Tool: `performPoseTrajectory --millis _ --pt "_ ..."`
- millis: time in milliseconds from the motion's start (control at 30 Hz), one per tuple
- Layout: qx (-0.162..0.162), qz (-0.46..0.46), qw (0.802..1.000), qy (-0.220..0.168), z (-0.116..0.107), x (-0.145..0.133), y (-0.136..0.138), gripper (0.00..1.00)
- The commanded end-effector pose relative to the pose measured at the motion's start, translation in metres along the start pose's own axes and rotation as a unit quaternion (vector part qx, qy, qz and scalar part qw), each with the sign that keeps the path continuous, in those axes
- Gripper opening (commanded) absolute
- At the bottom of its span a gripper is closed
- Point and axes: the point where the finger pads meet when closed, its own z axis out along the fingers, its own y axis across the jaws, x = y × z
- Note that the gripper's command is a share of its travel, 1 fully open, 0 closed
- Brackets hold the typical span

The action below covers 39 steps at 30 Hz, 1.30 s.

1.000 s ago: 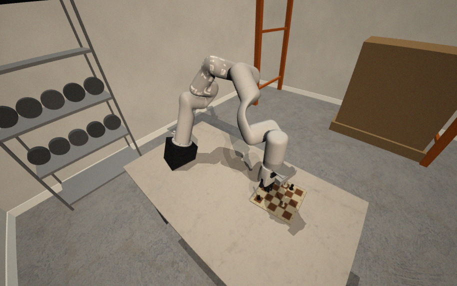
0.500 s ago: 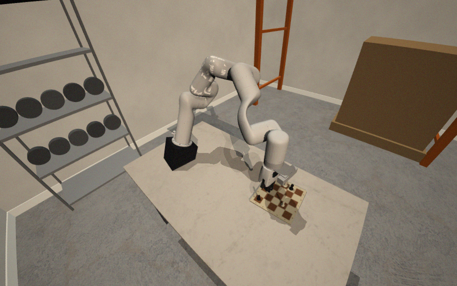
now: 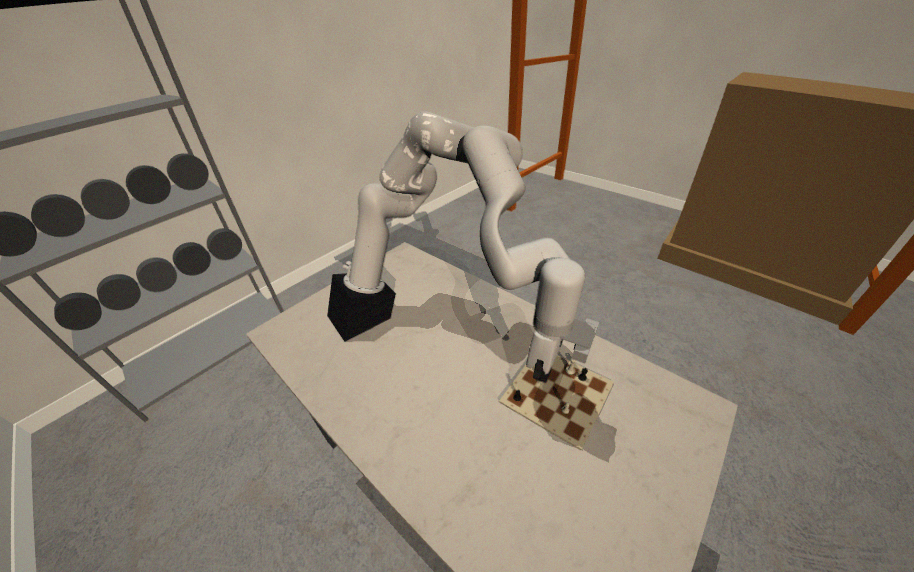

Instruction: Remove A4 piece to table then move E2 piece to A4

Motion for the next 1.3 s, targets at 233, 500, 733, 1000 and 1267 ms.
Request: performPoseTrajectory --millis 233,500,733,1000,1267 --pt "0.000 -0.267 0.964 0.003 -0.002 0.013 -0.014 0.00" --pt "-0.001 -0.453 0.892 0.003 -0.002 0.021 -0.026 0.00" --pt "-0.004 -0.625 0.781 0.000 -0.001 0.031 -0.041 0.00" --pt "-0.006 -0.753 0.658 -0.004 -0.001 0.040 -0.057 0.00" --pt "-0.007 -0.896 0.444 -0.011 0.000 0.052 -0.079 0.00"
